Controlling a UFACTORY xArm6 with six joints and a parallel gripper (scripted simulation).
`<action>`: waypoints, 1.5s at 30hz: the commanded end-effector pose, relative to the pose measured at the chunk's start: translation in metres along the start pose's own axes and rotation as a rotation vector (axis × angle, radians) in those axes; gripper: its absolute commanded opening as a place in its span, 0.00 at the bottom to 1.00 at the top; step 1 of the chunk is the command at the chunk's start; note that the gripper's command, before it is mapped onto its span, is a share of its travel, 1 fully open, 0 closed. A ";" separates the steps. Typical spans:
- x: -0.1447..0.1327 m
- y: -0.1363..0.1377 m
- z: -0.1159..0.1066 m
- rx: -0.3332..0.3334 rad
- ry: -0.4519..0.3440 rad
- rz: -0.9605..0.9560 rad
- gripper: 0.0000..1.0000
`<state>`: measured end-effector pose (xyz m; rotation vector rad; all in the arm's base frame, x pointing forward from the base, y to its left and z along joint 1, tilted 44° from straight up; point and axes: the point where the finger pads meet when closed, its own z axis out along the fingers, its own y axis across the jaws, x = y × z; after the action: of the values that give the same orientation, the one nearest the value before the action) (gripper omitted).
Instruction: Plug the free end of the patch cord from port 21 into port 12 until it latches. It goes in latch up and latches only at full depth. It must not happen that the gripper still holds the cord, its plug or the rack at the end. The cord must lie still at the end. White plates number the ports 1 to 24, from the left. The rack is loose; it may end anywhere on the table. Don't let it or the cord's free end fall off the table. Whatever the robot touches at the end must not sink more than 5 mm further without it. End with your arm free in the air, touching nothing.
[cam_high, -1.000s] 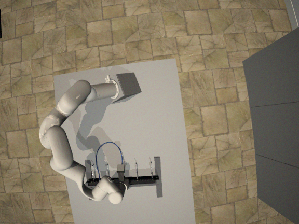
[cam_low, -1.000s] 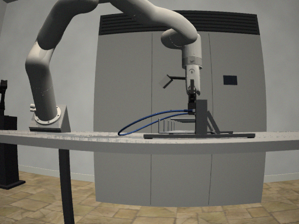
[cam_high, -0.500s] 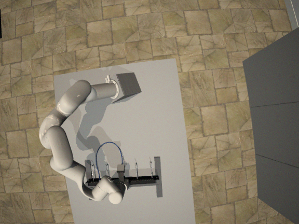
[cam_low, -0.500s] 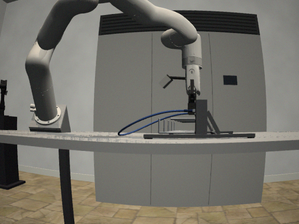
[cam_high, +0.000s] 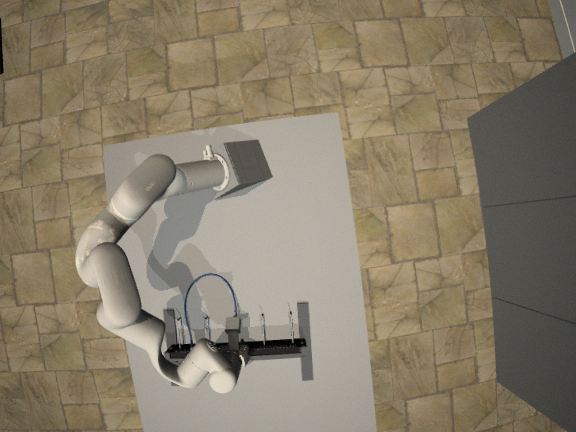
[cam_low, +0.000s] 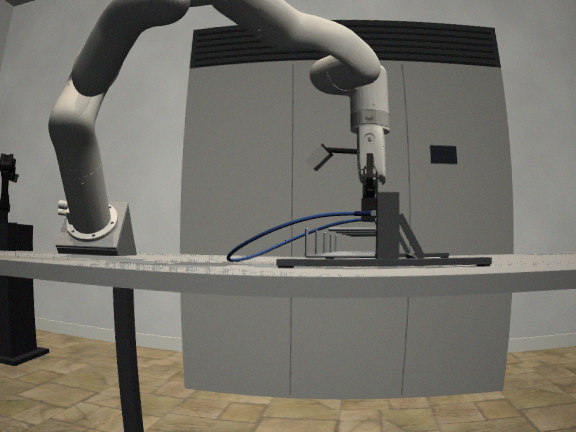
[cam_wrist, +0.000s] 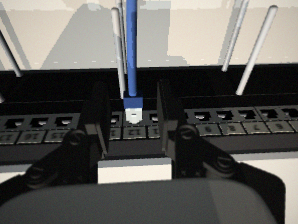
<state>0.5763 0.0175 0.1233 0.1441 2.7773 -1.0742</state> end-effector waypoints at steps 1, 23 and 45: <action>-0.001 0.000 -0.002 -0.002 -0.004 0.001 0.38; -0.001 0.000 -0.002 -0.002 -0.004 0.001 0.38; -0.001 0.000 -0.017 -0.002 -0.004 0.001 0.38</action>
<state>0.5751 0.0240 0.1304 0.1441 2.7770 -1.0739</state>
